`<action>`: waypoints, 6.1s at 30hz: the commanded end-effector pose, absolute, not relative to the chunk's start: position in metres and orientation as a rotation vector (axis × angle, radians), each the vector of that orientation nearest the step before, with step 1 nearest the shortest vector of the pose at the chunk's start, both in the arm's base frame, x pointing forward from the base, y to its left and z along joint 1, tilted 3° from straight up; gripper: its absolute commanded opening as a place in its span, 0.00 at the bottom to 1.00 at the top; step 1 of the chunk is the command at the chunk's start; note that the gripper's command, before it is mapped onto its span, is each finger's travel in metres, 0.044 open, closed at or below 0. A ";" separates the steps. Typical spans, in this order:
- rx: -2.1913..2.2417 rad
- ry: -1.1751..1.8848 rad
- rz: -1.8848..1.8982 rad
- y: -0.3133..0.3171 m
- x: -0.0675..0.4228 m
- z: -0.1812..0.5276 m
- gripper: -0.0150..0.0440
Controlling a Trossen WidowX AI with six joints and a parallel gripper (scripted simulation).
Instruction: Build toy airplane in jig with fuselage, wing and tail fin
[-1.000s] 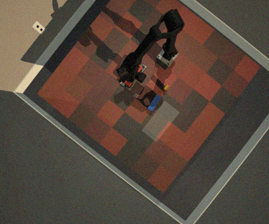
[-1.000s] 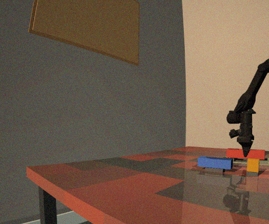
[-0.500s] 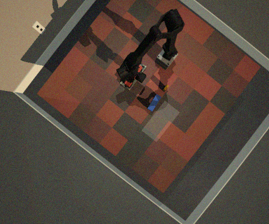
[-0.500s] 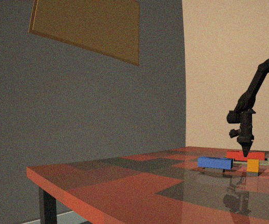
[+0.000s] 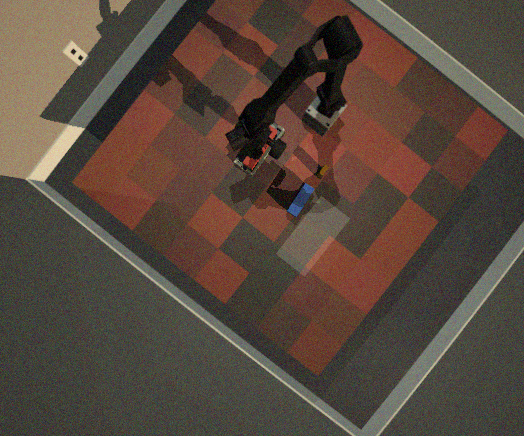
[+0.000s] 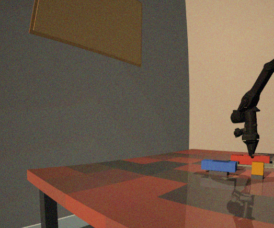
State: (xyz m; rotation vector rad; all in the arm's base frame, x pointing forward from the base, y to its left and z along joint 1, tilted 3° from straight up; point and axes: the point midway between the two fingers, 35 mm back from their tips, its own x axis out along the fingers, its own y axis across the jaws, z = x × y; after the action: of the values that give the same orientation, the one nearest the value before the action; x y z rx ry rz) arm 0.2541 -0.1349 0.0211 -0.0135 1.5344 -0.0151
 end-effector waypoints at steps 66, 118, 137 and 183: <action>-0.021 1.487 0.005 0.117 0.345 0.016 1.00; -0.002 1.438 0.041 0.121 0.356 0.046 0.25; -0.016 1.475 0.015 0.119 0.342 0.103 0.25; -0.556 1.436 0.486 0.002 0.338 0.103 0.25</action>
State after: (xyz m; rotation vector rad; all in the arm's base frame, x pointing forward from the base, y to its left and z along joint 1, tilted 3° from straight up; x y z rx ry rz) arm 0.3390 0.0098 0.1030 -0.5187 1.4518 0.4470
